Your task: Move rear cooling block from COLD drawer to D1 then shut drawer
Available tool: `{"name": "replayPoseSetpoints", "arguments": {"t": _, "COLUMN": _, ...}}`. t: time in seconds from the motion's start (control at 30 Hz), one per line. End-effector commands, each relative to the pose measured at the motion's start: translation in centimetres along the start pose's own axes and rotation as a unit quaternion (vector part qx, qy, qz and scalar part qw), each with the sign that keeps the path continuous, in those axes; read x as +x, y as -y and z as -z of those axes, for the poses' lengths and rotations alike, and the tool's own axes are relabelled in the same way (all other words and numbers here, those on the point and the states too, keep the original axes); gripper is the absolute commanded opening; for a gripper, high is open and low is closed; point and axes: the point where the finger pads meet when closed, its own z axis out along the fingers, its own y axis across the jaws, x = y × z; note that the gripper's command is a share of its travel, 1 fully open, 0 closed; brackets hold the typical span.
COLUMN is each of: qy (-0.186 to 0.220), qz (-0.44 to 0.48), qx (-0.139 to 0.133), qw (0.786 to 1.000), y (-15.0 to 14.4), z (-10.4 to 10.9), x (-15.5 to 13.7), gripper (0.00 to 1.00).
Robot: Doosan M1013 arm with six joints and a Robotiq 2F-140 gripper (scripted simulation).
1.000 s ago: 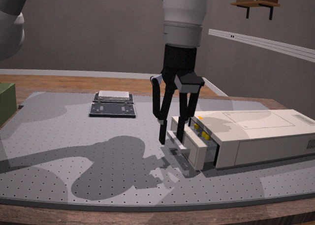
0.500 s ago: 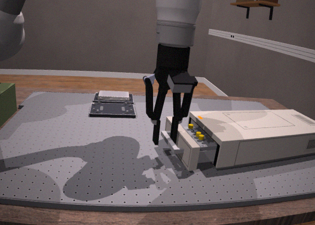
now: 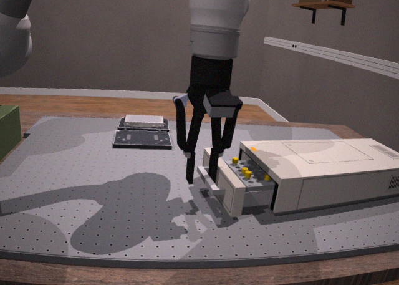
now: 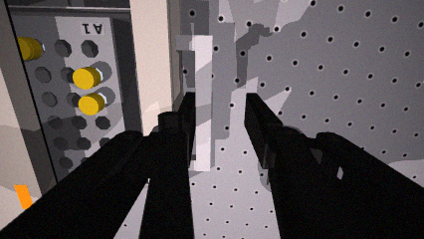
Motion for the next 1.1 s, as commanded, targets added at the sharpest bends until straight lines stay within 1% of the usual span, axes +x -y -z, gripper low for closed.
{"name": "replayPoseSetpoints", "arguments": {"t": 0.0, "qy": 0.0, "qz": 0.0, "qx": 0.001, "qw": 1.0, "y": -0.4, "z": 0.1, "x": 0.0, "gripper": 0.34}}
{"name": "replayPoseSetpoints", "arguments": {"t": 1.07, "qy": 0.0, "qz": 0.0, "qx": 0.001, "qw": 1.0, "y": -4.0, "z": 0.1, "x": 0.0, "gripper": 0.34}}
